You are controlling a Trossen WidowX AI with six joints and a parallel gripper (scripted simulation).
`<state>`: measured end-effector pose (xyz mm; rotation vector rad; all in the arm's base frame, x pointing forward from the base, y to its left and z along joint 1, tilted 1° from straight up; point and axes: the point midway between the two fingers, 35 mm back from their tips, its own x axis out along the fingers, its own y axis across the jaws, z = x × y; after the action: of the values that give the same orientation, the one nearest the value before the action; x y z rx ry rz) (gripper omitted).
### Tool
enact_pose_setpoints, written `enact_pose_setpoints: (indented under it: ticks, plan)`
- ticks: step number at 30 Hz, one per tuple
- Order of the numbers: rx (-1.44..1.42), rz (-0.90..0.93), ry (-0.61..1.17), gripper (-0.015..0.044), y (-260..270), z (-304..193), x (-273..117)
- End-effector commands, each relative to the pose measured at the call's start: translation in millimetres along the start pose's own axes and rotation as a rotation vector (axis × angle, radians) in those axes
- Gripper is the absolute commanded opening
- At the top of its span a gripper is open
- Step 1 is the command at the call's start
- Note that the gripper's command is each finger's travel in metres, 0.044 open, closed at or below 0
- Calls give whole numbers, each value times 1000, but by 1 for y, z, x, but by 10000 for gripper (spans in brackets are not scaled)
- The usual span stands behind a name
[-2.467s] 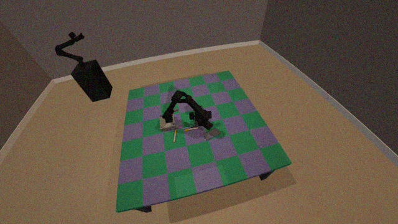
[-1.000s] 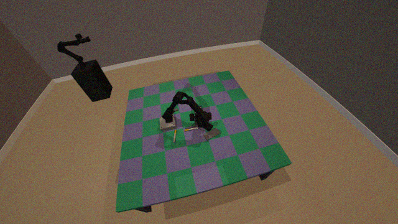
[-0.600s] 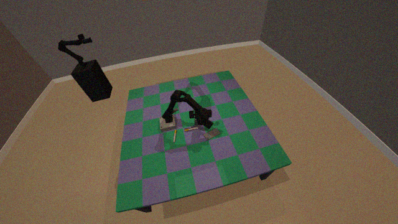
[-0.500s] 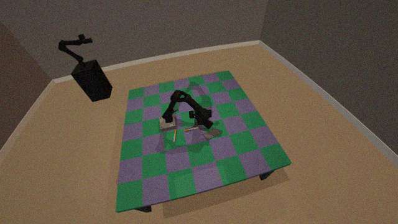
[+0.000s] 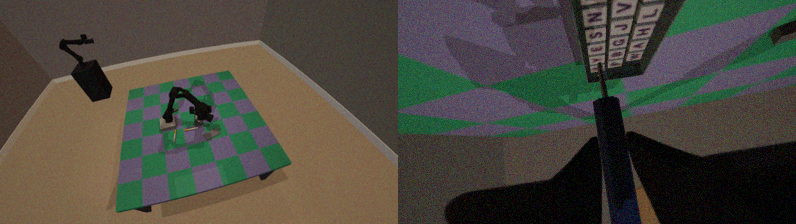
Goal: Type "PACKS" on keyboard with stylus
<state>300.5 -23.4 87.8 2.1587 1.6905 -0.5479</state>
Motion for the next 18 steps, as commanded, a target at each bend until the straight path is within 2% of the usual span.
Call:
enact_pose_setpoints:
  ticks: [1, 13, 16, 18]
  plan:
    - [0, 2, 9, 0, -1, -11, 12]
    - [1, 2, 8, 0, -2, 6, 23]
    - [1, 2, 8, 79, -1, 8, 23]
    - [1, 2, 8, 81, -1, 9, 24]
